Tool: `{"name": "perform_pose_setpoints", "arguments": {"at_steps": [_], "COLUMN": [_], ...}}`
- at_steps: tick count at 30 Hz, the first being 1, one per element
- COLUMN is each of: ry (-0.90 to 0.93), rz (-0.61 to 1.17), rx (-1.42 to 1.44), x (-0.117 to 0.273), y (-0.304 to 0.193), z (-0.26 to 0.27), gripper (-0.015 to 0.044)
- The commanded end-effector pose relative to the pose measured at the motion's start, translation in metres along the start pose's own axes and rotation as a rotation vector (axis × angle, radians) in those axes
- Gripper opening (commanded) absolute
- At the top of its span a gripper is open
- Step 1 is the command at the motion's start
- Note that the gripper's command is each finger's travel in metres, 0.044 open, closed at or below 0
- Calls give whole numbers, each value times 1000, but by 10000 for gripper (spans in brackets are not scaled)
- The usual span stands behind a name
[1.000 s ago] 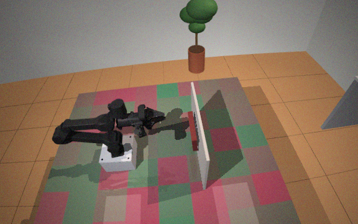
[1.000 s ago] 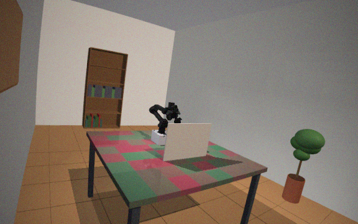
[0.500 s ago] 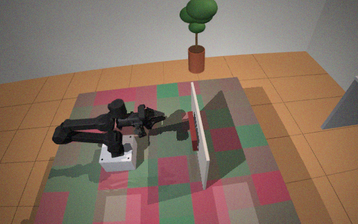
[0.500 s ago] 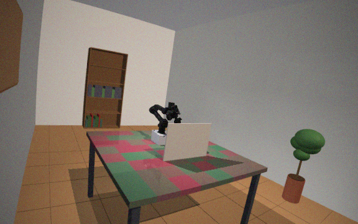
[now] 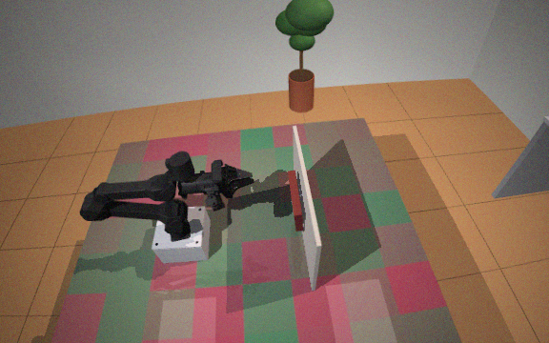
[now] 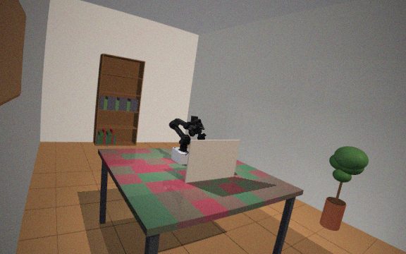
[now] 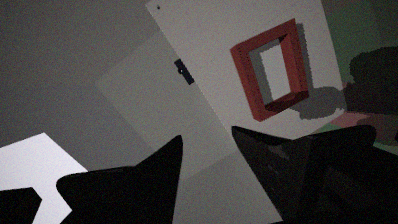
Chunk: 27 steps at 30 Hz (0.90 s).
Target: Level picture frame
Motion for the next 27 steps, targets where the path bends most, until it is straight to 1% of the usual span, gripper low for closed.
{"name": "perform_pose_setpoints", "arguments": {"at_steps": [1, 12, 14, 19, 27], "ry": [3, 3, 1, 4, 4], "rz": [6, 6, 1, 5, 5], "rx": [-5, -5, 37, 275, 284], "x": [0, 0, -2, -6, -5], "y": [-1, -1, 1, 4, 4], "z": [2, 2, -7, -53, -55], "gripper": [260, 260, 260, 260, 260]}}
Point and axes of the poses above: the point midway between the two fingers, 35 mm back from their tips, its own x axis back along the fingers, its own z axis across the jaws, y = z × x, the point moved 5 cm from there along x, back along the fingers, and after that the axes turned 5 degrees about x, right-handed, at the moved point
